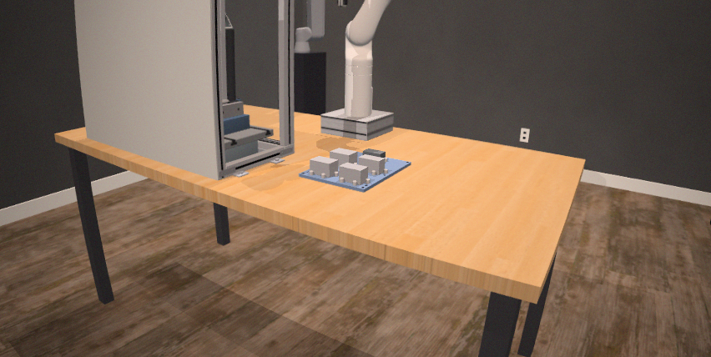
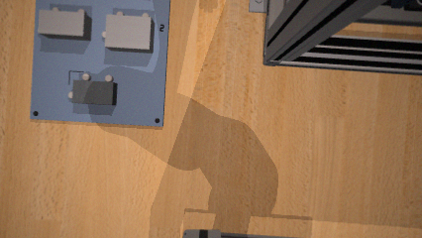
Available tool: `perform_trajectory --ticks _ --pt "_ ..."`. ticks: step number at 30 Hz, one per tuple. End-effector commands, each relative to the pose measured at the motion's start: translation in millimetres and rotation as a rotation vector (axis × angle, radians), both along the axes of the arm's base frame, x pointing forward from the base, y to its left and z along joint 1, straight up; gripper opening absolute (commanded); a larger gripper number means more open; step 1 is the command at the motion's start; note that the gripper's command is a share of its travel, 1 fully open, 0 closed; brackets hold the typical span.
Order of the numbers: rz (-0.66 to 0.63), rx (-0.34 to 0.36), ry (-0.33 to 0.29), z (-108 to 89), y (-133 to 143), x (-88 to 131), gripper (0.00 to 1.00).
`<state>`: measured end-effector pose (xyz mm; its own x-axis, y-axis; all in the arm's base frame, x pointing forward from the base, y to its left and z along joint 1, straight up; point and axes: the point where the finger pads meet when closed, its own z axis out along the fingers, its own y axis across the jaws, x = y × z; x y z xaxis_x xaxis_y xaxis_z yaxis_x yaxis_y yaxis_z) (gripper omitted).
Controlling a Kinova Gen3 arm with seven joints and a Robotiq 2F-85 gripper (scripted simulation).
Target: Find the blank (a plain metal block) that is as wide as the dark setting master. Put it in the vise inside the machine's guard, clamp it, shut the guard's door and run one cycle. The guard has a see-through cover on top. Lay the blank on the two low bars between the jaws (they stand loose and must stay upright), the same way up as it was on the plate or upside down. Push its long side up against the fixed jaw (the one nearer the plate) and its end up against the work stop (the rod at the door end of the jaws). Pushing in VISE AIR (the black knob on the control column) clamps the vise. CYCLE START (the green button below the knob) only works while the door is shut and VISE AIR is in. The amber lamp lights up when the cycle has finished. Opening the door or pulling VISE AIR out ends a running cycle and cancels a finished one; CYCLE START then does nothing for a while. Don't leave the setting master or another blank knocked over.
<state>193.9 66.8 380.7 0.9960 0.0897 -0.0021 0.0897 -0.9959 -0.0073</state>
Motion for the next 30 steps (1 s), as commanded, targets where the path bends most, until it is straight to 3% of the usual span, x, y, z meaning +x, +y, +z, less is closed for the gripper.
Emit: perform_trajectory --ticks 1,17,22,30 --pt "0.006 -0.001 -0.002 0.3 0 1 0.1" --pt "0.03 -0.003 -0.007 0.8 -1 3 0.1" --pt "-0.012 0.019 -0.227 7.2 -52 -29 0.1" --pt "-0.012 0.019 -0.227 7.2 -52 -29 0.1"
